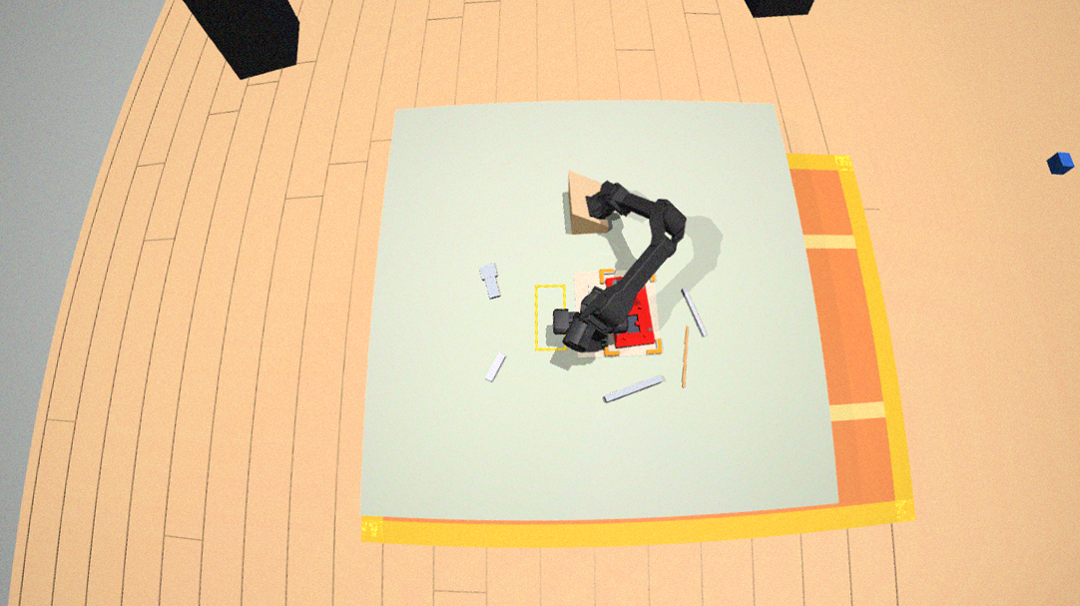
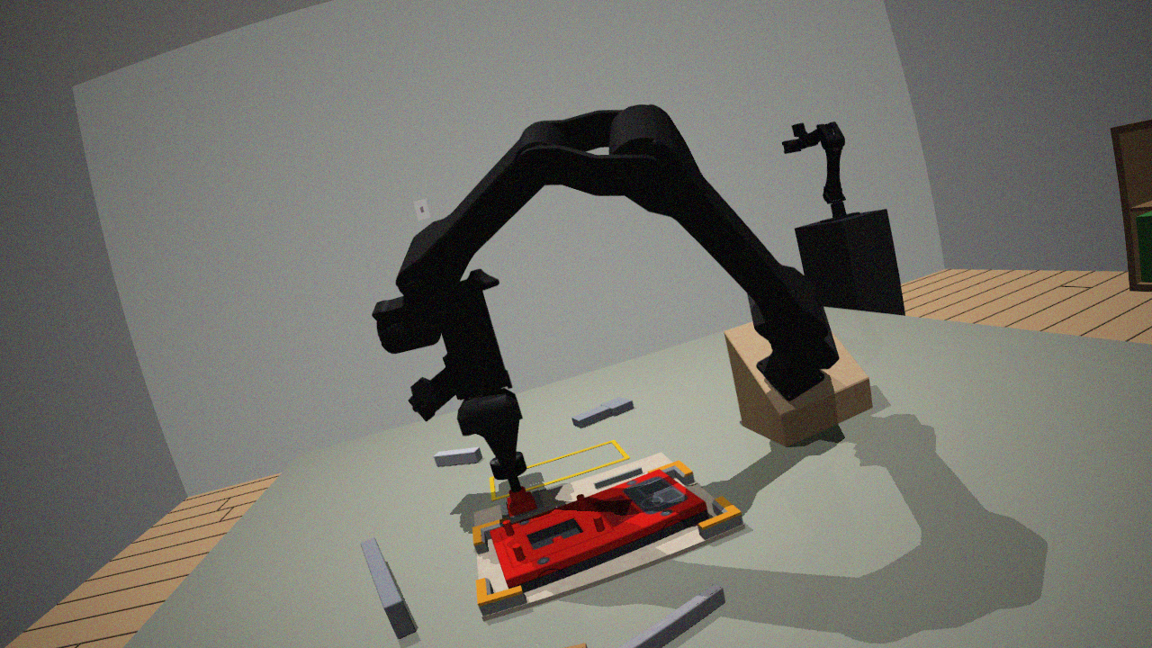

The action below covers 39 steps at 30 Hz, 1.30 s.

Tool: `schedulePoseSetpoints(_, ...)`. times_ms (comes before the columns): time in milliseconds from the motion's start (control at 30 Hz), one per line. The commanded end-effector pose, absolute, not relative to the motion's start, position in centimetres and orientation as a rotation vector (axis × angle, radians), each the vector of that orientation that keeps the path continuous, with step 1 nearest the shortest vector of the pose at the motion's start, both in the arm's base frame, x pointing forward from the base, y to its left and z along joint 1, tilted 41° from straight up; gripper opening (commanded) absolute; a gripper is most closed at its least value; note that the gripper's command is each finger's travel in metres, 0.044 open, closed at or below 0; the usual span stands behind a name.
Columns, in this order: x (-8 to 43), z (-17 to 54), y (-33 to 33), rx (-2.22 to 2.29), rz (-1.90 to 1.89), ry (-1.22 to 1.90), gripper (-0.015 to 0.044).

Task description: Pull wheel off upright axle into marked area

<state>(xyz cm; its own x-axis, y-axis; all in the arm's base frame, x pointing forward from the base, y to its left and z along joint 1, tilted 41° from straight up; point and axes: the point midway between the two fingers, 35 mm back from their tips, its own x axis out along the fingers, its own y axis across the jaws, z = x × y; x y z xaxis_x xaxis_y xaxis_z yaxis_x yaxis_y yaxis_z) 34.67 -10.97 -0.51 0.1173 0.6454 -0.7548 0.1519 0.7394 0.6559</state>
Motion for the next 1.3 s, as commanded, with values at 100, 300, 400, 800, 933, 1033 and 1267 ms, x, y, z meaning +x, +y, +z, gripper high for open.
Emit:
schedulePoseSetpoints(100,34.6,-0.2,-11.4,0.696,0.405,1.433,0.0)
schedulePoseSetpoints(300,34.6,-0.1,-11.5,0.697,0.404,1.432,0.0)
schedulePoseSetpoints(400,34.6,0.0,-11.6,0.697,0.404,1.432,0.0)
schedulePoseSetpoints(800,34.5,0.3,-11.8,0.697,0.404,1.431,0.0)
schedulePoseSetpoints(933,34.5,0.5,-12.0,0.697,0.404,1.431,0.0)
schedulePoseSetpoints(1033,34.4,1.2,-12.6,0.697,0.403,1.431,0.0)
schedulePoseSetpoints(1267,34.1,3.1,-13.9,0.697,0.403,1.432,0.0)
